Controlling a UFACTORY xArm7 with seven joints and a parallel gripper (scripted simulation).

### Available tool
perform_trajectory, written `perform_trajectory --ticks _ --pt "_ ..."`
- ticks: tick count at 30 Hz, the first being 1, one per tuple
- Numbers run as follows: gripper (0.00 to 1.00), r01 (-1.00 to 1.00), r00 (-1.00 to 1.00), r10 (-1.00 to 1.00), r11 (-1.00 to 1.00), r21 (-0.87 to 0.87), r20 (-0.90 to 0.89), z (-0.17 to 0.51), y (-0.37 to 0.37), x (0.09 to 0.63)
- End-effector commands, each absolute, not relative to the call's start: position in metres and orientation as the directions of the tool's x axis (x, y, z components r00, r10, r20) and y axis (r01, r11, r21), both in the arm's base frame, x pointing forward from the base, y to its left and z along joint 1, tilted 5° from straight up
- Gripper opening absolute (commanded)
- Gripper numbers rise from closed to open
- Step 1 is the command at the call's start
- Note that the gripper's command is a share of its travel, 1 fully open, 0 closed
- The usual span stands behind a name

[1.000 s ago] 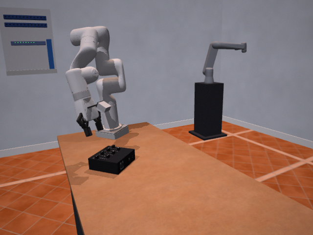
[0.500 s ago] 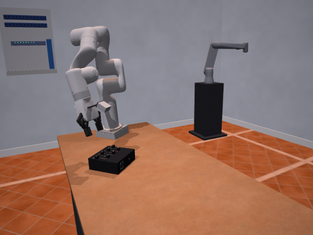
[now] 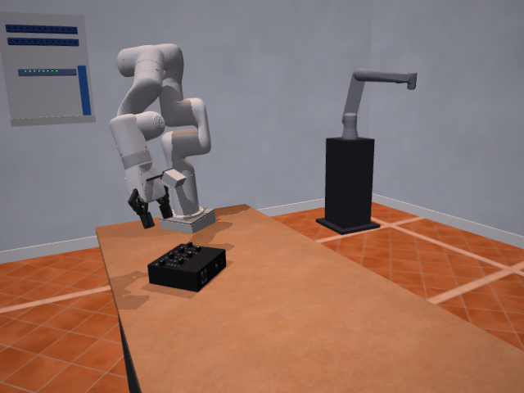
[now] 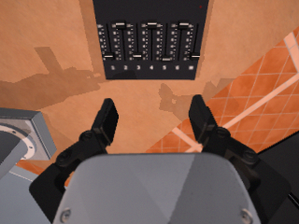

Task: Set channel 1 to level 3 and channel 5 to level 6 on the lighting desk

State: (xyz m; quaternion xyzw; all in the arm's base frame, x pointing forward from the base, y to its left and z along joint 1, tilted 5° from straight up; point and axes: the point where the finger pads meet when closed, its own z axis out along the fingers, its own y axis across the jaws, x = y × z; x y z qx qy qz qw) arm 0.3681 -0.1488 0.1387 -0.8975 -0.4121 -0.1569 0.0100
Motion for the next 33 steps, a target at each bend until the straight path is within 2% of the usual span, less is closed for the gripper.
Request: perform_trajectory --ticks 1,33 --pt "1.00 0.742 0.610 0.737 -0.660 0.115 0.291 0.1401 -0.1493 0.3692" --pt "1.00 0.712 0.648 0.704 -0.695 0.099 0.290 0.1413 -0.1482 0.3706"
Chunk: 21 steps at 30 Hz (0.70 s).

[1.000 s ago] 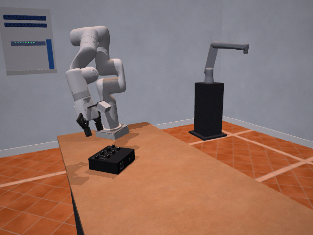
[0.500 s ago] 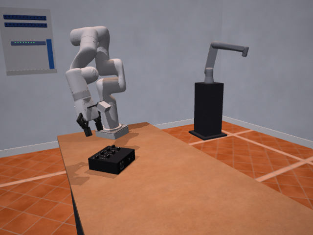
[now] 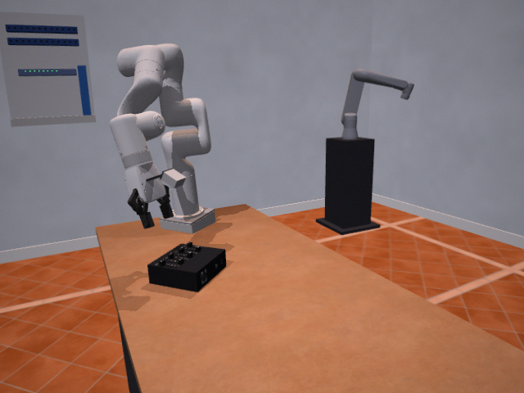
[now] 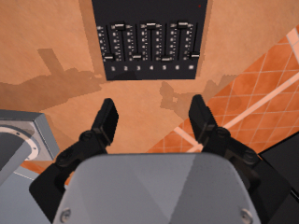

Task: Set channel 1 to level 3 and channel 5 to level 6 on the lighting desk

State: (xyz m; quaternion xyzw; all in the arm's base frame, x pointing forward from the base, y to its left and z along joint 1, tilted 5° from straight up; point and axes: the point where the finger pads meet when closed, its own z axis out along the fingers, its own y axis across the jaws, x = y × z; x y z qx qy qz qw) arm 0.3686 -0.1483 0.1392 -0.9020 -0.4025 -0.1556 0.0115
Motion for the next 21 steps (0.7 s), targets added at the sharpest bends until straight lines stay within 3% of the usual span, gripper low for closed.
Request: perform_trajectory --ticks 1,11,21 --pt "1.00 0.701 0.660 0.693 -0.707 0.094 0.290 0.142 -0.148 0.371" --pt "1.00 0.520 0.819 0.506 -0.854 0.024 0.273 0.147 -0.142 0.378" --pt "1.00 0.038 0.980 0.023 -0.996 -0.075 0.198 0.158 -0.129 0.391"
